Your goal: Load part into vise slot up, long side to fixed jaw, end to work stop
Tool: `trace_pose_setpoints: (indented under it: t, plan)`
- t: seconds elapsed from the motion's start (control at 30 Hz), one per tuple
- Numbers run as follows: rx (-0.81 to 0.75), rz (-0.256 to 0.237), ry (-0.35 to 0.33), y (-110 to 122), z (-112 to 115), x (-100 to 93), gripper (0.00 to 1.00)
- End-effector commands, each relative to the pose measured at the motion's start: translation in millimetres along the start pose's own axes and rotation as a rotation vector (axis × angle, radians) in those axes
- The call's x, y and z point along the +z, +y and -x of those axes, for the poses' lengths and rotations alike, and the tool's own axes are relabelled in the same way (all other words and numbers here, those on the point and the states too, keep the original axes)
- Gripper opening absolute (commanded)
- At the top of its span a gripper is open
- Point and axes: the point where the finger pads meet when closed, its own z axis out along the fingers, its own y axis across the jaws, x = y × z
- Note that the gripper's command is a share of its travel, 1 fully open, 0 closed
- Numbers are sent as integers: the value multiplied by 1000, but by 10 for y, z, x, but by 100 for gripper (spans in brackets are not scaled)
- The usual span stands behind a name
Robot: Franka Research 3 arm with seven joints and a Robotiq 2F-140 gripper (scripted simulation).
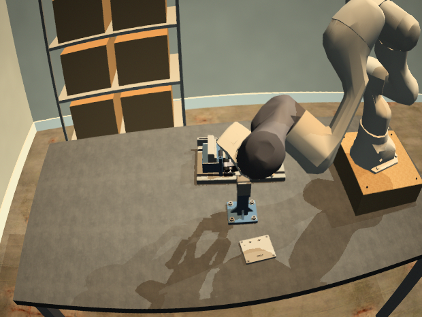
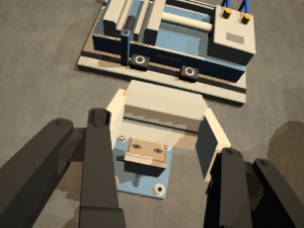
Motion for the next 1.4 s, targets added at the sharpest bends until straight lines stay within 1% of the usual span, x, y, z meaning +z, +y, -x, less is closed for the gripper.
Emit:
trace_pose_setpoints:
  t: [0.0,0.33,0.57,0.8,0.87,1.1,1.37]
  plan:
    - [-7,-2,-14,-12,-7,-1,0]
    - [-7,-2,-51,-8,-12,5,0]
    - [-7,-2,-97,-8,-23,6,0]
    - [-7,-1,-159,-8,-39,8,0]
    - [-7,-1,-159,-8,-39,8,0]
    - [-7,-1,-234,-8,-58,11,0]
    - [-7,-1,-339,-8,-84,19,0]
